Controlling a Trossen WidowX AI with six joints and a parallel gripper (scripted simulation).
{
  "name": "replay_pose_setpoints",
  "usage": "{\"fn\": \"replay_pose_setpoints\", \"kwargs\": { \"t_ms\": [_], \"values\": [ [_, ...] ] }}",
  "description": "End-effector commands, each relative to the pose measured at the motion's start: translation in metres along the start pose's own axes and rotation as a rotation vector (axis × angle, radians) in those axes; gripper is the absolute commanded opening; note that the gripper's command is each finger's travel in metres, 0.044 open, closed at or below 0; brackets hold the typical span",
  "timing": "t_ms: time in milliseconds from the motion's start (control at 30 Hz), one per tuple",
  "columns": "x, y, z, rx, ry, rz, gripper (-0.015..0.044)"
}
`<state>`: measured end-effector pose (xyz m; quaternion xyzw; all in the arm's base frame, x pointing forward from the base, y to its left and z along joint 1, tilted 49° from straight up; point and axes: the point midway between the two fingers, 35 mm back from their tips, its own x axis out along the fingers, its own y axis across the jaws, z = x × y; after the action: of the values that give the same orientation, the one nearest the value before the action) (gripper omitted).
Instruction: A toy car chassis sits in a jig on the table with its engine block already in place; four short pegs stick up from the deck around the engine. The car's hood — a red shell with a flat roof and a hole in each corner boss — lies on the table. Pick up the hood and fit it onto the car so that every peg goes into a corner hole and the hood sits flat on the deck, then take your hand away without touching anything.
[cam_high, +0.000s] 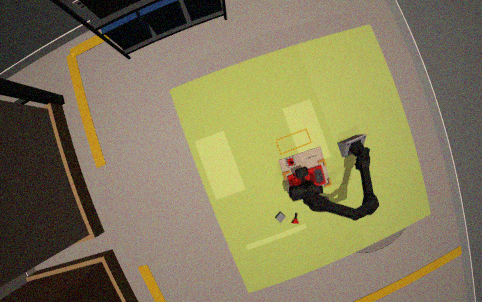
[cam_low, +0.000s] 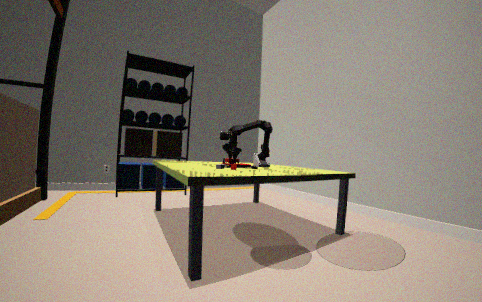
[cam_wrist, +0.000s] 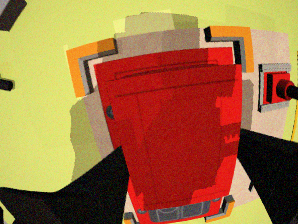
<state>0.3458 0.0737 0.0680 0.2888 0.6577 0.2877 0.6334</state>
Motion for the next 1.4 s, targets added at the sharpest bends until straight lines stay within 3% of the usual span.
{"fn": "replay_pose_setpoints", "kwargs": {
  "t_ms": [0, 1367],
  "values": [
    [0.0012, 0.0005, -0.0006, 0.001, 0.003, 0.003, 0.0],
    [0.0024, 0.0003, -0.0003, 0.0, 0.002, 0.002, 0.0]
  ]
}}
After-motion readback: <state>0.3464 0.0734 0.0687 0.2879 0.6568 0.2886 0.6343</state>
